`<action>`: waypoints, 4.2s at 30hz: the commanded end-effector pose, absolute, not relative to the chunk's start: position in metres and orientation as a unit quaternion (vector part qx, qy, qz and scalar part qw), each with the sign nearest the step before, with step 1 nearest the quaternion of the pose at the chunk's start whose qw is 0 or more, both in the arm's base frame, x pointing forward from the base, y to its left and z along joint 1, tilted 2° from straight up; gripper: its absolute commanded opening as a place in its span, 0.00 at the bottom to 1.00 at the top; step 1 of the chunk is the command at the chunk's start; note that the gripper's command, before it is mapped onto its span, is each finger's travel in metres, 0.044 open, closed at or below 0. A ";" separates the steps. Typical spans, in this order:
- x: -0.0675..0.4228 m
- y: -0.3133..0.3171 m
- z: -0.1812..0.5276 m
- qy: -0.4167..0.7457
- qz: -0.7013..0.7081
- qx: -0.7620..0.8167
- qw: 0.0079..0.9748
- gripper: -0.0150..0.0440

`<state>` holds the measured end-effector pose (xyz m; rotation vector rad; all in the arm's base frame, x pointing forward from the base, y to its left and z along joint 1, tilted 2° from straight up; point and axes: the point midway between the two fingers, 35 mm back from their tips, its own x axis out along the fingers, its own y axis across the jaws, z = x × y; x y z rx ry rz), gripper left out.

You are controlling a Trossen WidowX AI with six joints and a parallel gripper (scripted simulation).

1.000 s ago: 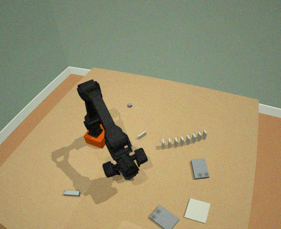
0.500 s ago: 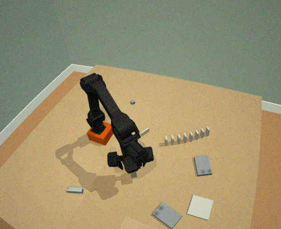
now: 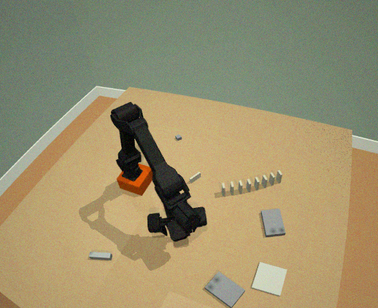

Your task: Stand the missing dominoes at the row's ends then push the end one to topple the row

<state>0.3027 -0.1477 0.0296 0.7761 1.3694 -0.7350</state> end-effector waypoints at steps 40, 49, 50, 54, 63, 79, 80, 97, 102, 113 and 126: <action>0.294 -0.146 0.151 0.607 -0.323 0.341 0.641 0.44; 0.319 -0.083 0.152 0.666 -0.173 0.186 0.702 0.44; 0.323 -0.068 0.152 0.674 -0.138 0.149 0.710 0.44; 0.331 -0.007 0.153 0.688 0.008 -0.001 0.726 0.44; 0.324 0.076 0.155 0.658 0.204 -0.203 0.696 0.44; 0.335 0.079 0.094 0.657 0.204 -0.203 0.697 0.44; 0.335 0.079 0.089 0.657 0.204 -0.203 0.697 0.44; 0.331 0.078 0.025 0.658 0.204 -0.203 0.696 0.44; 0.331 0.078 0.025 0.658 0.204 -0.203 0.696 0.44; 0.331 0.078 0.025 0.658 0.204 -0.203 0.696 0.75; 0.335 0.079 0.081 0.657 0.203 -0.202 0.697 1.00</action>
